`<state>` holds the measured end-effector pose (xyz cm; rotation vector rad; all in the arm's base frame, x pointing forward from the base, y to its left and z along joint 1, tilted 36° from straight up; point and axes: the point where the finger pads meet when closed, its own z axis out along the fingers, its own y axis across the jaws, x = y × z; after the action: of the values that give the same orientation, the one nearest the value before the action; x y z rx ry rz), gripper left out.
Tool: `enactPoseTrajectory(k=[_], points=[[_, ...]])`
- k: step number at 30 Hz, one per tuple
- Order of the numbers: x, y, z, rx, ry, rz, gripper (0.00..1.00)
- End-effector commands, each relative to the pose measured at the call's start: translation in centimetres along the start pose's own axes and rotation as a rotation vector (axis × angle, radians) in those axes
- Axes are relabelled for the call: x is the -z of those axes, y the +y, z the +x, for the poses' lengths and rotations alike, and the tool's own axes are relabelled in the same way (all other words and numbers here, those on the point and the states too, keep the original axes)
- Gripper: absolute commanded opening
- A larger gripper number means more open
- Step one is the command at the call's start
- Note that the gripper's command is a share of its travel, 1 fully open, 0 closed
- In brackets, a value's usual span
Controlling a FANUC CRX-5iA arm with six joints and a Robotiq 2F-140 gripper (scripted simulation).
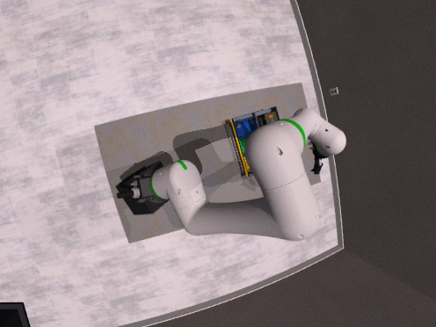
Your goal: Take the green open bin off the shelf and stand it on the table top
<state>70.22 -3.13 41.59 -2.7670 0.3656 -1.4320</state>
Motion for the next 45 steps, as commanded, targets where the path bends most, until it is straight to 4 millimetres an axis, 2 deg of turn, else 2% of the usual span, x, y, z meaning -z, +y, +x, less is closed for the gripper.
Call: enactPoseTrajectory(k=[1, 2, 7, 19, 24, 36, 41, 45], points=[[0.0, 0.0, 0.0, 0.0, 0.001, 0.0, 1.0], [0.0, 0.0, 0.0, 0.0, 0.001, 0.0, 1.0], [1.6, 1.7, -4.4, 0.0, 0.001, 0.0, 1.0], [1.6, 1.7, -4.4, 0.0, 0.001, 0.0, 1.0], [3.1, 3.4, -8.9, 0.0, 0.001, 0.0, 1.0], [3.1, 3.4, -8.9, 0.0, 0.001, 0.0, 1.0], [4.6, 5.0, -13.3, 0.0, 0.001, 0.0, 1.0], [4.6, 5.0, -13.3, 0.0, 0.001, 0.0, 1.0]])
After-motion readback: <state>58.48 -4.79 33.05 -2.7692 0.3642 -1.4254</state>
